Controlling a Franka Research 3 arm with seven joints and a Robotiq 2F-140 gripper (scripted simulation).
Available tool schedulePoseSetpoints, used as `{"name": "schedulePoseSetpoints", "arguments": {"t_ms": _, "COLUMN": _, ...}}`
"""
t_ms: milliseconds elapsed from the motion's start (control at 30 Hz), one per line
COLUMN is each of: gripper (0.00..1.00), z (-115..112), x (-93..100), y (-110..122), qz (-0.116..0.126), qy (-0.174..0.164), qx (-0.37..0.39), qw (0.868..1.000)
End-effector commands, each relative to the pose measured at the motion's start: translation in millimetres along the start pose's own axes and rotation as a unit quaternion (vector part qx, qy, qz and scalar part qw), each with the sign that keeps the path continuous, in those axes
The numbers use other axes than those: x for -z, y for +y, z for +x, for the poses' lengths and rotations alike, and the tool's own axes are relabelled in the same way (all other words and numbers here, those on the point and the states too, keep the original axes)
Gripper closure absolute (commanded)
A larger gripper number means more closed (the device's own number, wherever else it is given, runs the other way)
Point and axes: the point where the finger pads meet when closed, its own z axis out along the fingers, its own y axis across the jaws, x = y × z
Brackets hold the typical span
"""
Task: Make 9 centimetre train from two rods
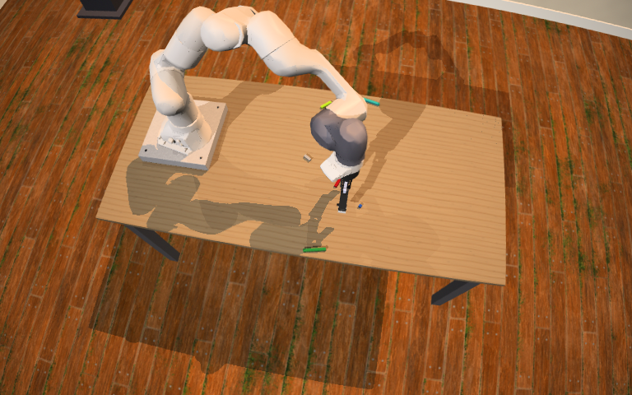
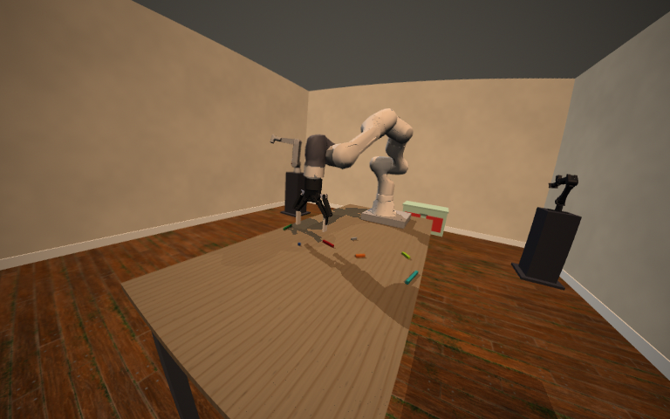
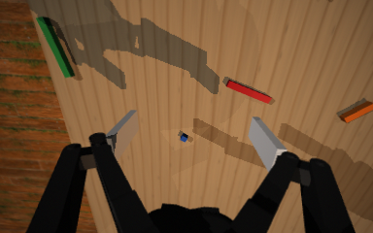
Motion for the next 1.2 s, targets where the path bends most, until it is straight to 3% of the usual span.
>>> {"name": "schedulePoseSetpoints", "arguments": {"t_ms": 0, "gripper": 0.00, "z": -1.0, "x": 0.6, "y": 1.2, "qz": 0.000, "qy": 0.000, "qx": -0.002, "qw": 1.000}}
{"name": "schedulePoseSetpoints", "arguments": {"t_ms": 1000, "gripper": 0.00, "z": -1.0, "x": 0.6, "y": 1.4, "qz": 0.000, "qy": 0.000, "qx": -0.001, "qw": 1.000}}
{"name": "schedulePoseSetpoints", "arguments": {"t_ms": 1167, "gripper": 0.00, "z": -3.2, "x": 0.3, "y": 23.5, "qz": -0.002, "qy": 0.002, "qx": 0.097, "qw": 0.995}}
